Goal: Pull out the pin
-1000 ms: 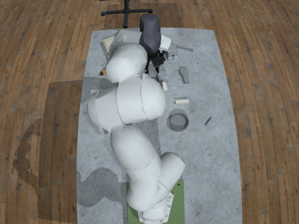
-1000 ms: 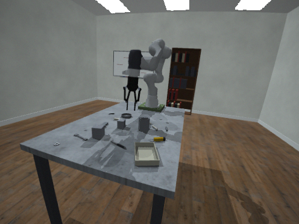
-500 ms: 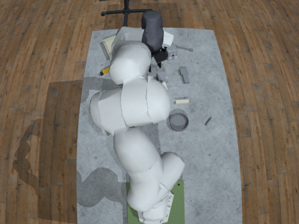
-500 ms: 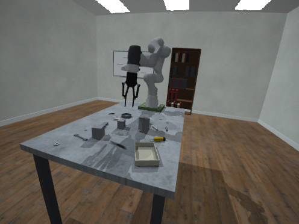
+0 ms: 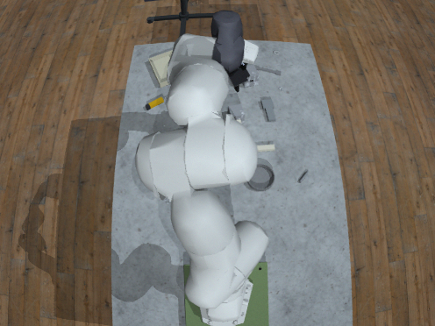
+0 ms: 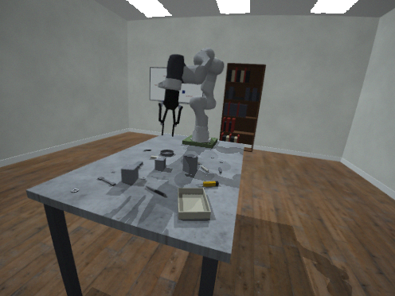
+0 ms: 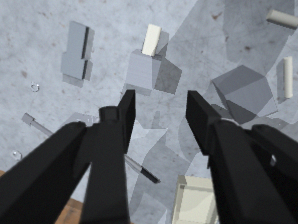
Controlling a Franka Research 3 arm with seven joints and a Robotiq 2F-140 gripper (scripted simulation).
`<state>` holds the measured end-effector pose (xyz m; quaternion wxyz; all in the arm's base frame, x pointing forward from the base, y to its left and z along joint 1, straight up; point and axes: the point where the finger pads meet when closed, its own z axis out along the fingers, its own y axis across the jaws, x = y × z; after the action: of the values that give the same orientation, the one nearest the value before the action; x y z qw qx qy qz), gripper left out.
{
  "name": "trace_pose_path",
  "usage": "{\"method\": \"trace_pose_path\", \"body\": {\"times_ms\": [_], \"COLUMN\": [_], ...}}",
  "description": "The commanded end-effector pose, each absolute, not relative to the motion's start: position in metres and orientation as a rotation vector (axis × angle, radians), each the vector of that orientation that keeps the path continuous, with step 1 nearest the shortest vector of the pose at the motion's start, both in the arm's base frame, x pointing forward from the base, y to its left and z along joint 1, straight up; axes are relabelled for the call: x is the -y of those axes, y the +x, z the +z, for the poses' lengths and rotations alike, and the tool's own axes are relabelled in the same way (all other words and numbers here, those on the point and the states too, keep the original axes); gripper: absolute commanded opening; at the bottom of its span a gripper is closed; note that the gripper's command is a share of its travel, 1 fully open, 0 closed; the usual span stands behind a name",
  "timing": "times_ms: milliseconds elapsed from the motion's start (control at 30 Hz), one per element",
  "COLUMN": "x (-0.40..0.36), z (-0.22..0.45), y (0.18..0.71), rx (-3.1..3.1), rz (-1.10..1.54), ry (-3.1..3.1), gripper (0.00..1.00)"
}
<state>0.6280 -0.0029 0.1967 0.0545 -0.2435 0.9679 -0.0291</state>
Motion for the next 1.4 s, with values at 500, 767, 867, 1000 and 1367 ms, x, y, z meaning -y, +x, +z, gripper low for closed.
{"method": "trace_pose_path", "body": {"times_ms": [500, 767, 867, 1000, 1367], "x": [0.020, 0.020, 0.021, 0.021, 0.025], "z": [0.233, 0.232, 0.232, 0.231, 0.228], "y": [0.637, 0.636, 0.636, 0.636, 0.633], "rx": [-2.874, -2.877, -2.880, -2.882, -2.897], "rz": [-0.112, -0.111, -0.110, -0.109, -0.102], "ry": [-0.762, -0.758, -0.756, -0.754, -0.740], "gripper": [0.39, 0.39, 0.39, 0.39, 0.39]}}
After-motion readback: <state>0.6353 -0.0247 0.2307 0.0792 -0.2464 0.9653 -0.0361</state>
